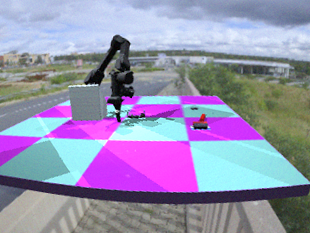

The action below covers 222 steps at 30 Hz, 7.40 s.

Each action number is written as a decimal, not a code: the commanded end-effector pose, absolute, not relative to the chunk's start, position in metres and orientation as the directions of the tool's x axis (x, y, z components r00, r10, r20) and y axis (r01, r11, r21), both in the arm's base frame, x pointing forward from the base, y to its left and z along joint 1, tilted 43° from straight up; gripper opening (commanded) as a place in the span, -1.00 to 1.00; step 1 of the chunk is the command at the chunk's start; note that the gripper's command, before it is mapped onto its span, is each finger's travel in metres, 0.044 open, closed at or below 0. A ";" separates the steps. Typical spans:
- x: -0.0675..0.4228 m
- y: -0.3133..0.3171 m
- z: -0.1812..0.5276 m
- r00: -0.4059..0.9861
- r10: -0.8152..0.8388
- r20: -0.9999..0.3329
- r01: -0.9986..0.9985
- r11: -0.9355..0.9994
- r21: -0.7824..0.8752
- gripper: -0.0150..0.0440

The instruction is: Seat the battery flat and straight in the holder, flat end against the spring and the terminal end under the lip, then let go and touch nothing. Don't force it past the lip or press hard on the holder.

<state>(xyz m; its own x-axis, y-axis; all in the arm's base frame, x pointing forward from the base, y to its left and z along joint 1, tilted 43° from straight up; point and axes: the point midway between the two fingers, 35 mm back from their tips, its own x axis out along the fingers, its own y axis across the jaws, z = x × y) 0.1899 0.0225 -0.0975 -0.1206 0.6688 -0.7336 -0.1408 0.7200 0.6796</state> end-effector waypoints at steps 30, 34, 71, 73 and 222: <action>0.201 -0.050 -0.056 -0.125 0.662 -0.739 -0.146 0.724 0.674 -0.49; 0.201 -0.050 -0.056 -0.125 0.662 -0.739 -0.146 0.724 0.674 -0.49; 0.196 -0.020 -0.121 -0.124 0.663 -0.738 0.980 0.199 0.015 0.32; 0.196 -0.020 -0.121 -0.124 0.663 -0.738 0.980 0.199 0.015 0.32; 0.256 0.109 -0.052 0.244 0.665 -0.705 -0.219 0.747 0.628 -0.22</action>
